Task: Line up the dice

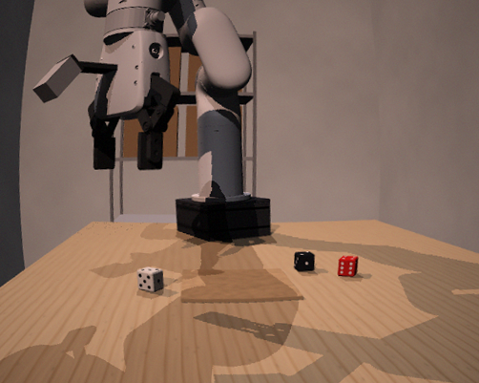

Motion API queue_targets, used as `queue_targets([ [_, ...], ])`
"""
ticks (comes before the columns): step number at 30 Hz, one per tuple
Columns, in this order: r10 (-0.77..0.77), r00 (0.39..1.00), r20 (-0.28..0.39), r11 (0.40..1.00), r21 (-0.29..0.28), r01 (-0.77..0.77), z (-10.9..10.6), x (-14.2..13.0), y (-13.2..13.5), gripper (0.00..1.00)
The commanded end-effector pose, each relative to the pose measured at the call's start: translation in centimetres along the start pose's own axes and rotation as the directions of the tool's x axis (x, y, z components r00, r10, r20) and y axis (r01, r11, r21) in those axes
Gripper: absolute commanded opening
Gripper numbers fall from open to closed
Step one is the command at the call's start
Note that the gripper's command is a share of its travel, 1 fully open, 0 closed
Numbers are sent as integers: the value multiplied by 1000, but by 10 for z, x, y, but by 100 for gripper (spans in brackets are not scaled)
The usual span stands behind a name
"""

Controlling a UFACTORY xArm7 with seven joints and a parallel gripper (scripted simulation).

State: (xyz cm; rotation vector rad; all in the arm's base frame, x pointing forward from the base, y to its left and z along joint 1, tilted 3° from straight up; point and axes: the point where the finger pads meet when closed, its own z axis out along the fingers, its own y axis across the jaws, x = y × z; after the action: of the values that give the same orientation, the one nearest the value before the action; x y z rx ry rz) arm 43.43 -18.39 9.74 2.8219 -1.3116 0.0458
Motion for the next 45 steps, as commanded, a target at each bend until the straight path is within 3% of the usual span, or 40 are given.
queue_targets([
  [1,1,1000,-4,1000,-1,-1,3,1,-1,100],
  [14,1,1000,-4,1000,-1,-1,90,2,-1,100],
  [21,1,1000,-4,1000,-1,-1,101,2,-1,100],
  [45,1,1000,-4,1000,-1,-1,102,2,-1,100],
])
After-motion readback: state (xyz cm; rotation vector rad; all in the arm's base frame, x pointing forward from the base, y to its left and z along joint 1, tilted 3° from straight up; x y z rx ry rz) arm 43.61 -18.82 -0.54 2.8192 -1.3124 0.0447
